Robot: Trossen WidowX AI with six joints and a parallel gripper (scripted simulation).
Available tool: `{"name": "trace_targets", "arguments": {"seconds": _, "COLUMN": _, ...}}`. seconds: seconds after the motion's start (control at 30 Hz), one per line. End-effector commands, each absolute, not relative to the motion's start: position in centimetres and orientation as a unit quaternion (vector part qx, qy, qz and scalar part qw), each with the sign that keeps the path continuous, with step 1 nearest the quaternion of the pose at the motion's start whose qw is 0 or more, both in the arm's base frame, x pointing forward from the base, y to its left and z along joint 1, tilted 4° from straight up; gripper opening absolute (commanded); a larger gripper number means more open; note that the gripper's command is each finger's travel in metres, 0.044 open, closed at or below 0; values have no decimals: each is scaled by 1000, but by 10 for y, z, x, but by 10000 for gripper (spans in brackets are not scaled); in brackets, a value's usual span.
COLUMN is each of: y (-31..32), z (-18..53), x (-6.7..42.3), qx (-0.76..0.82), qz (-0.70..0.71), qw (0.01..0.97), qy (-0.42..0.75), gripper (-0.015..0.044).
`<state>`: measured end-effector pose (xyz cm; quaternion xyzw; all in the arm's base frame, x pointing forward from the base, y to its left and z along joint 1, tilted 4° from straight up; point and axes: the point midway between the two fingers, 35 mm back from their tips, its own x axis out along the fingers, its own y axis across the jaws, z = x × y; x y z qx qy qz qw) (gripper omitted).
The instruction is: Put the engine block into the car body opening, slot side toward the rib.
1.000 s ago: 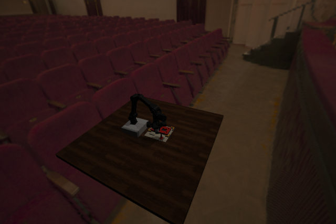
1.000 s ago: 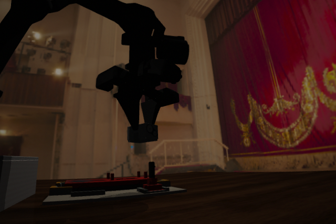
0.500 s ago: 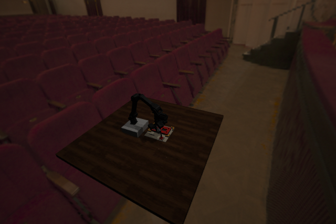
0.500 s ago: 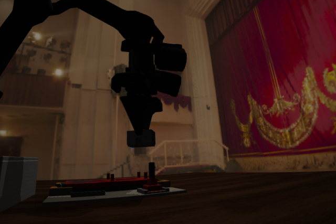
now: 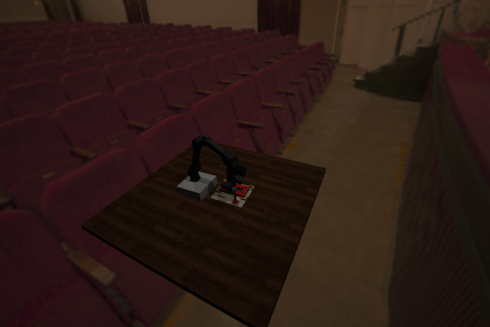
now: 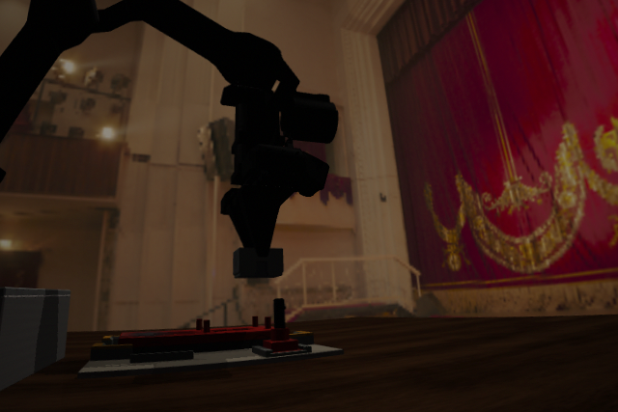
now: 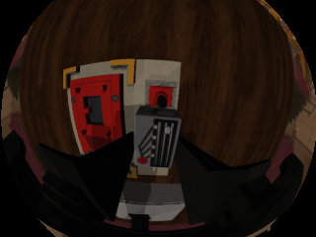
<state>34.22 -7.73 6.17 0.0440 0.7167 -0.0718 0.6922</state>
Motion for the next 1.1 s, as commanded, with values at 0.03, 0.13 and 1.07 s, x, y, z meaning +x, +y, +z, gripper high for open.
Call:
{"name": "trace_targets", "arguments": {"seconds": 0.03, "y": -71, "z": 59, "x": 344, "qx": -5, "qz": -17, "qw": 694, "qy": 719, "gripper": 0}}
{"name": "trace_targets", "arguments": {"seconds": 0.13, "y": -68, "z": 58, "x": 345, "qx": -41, "qz": 20, "qw": 693, "qy": 719, "gripper": 0}}
{"name": "trace_targets", "arguments": {"seconds": 1.07, "y": -36, "z": 44, "x": 350, "qx": -358, "qz": 353, "qw": 595, "qy": 626, "gripper": 0}}
